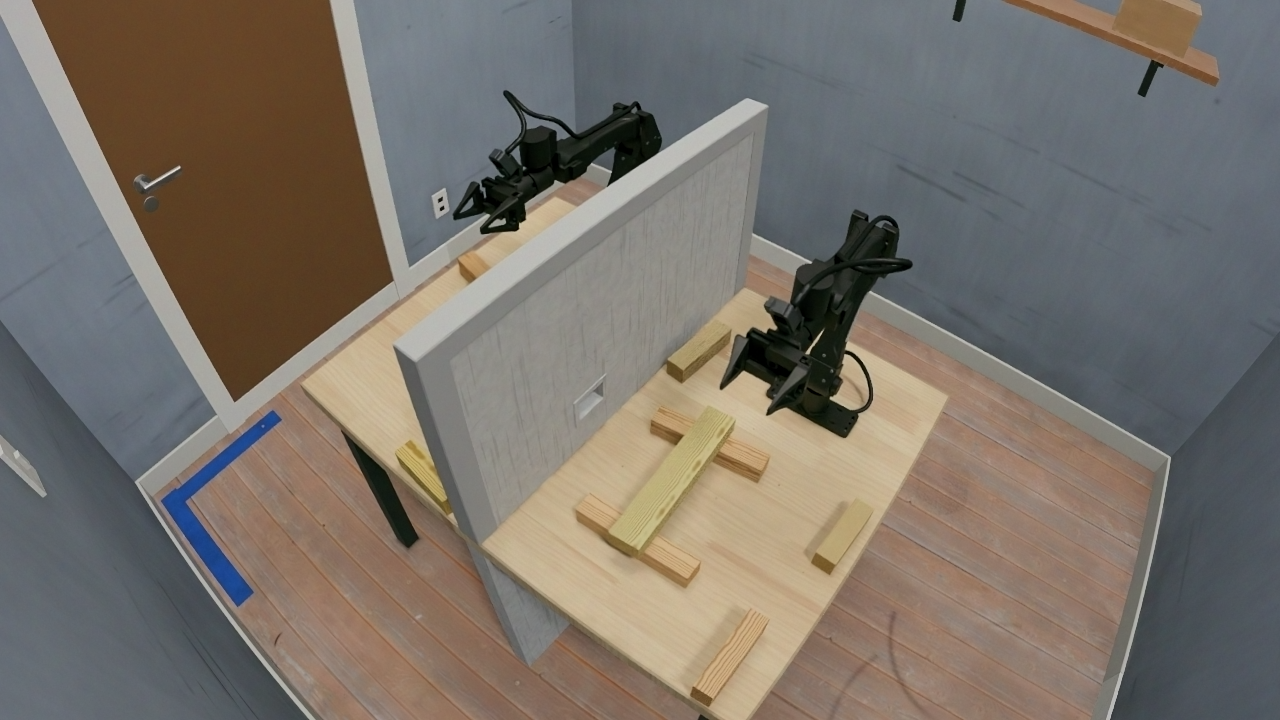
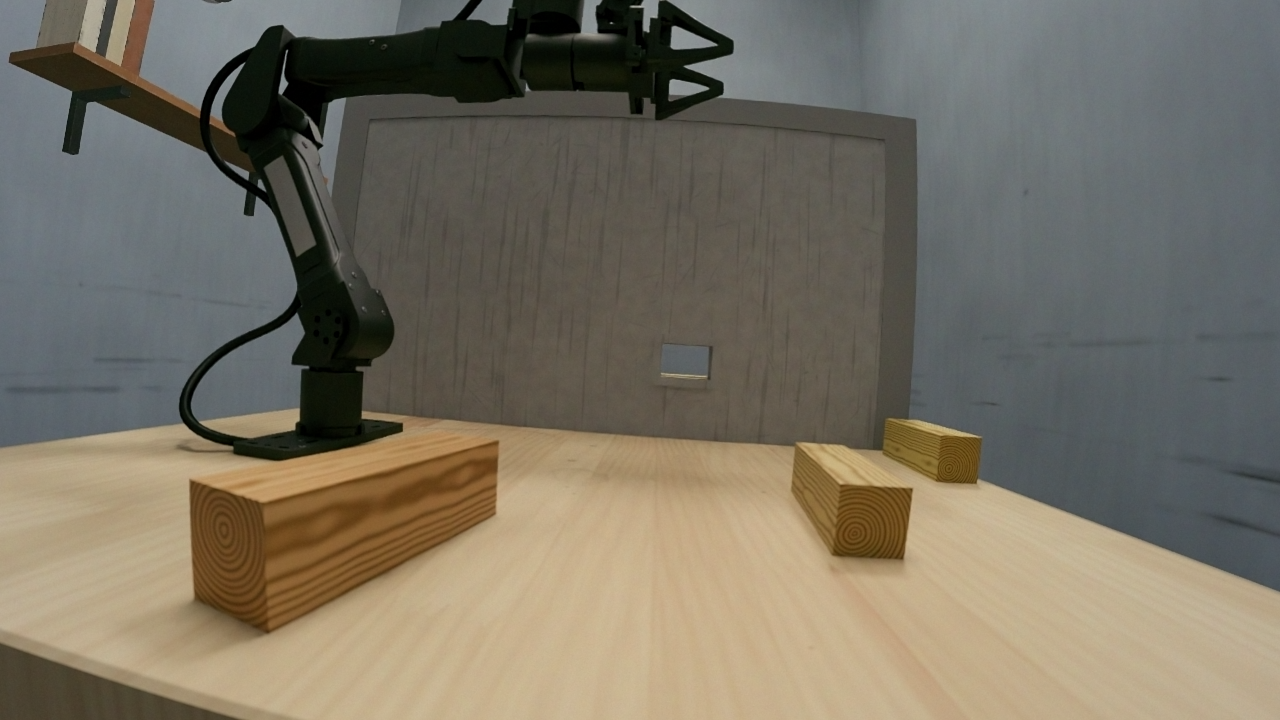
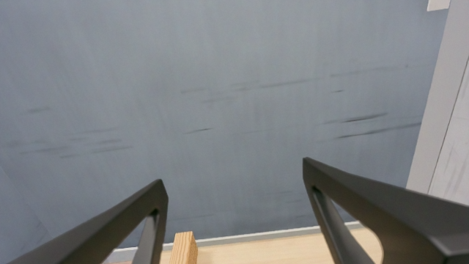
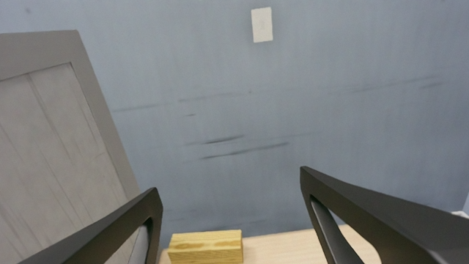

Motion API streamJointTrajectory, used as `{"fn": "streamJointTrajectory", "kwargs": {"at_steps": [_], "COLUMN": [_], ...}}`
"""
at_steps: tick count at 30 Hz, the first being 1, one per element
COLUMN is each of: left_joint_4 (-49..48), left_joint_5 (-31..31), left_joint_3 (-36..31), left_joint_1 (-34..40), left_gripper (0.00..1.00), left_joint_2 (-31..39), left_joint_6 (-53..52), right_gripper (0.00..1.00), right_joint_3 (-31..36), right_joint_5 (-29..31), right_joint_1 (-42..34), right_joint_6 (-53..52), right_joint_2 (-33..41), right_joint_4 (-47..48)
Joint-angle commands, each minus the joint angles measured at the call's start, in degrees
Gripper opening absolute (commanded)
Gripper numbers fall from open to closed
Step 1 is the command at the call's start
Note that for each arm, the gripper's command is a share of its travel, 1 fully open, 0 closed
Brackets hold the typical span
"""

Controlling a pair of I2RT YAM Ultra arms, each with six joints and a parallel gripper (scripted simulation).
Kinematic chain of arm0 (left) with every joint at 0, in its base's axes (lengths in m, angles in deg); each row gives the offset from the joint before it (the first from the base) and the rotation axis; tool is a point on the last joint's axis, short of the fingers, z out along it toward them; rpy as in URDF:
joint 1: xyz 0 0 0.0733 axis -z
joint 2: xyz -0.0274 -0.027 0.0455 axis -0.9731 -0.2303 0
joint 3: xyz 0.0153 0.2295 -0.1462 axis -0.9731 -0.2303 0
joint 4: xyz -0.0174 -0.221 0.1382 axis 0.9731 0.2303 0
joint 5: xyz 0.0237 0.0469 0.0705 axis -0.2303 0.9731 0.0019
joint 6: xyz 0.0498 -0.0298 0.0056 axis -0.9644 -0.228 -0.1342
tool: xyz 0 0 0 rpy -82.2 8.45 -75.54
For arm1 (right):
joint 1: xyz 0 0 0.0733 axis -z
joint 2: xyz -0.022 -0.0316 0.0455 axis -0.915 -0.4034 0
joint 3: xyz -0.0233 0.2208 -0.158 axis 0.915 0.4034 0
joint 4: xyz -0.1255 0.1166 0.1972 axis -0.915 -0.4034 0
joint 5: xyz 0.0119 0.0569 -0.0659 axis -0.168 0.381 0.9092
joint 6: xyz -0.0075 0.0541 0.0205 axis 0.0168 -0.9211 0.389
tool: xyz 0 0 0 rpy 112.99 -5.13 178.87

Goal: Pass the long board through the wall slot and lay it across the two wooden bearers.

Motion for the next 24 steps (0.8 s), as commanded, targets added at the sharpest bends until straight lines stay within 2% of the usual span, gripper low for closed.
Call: {"fn": "streamJointTrajectory", "kwargs": {"at_steps": [1,22,24], "left_joint_4": [0.2,0.7,0.6], "left_joint_5": [0.7,0.5,0.5], "left_joint_3": [0.4,-0.9,0.5], "left_joint_1": [0.4,0.2,0.2], "left_gripper": [0.78,0.78,0.78], "left_joint_2": [0.3,1.0,1.1], "left_joint_6": [-0.5,-0.6,-0.7], "right_gripper": [0.78,0.78,0.78], "right_joint_3": [-2.5,-2.4,-2.3], "right_joint_5": [-0.4,-0.1,0.1], "right_joint_1": [-0.5,0.1,0.3], "right_joint_6": [0.0,-0.1,-0.1], "right_joint_2": [0.0,-0.9,0.3], "right_joint_4": [1.1,1.2,1.0]}}
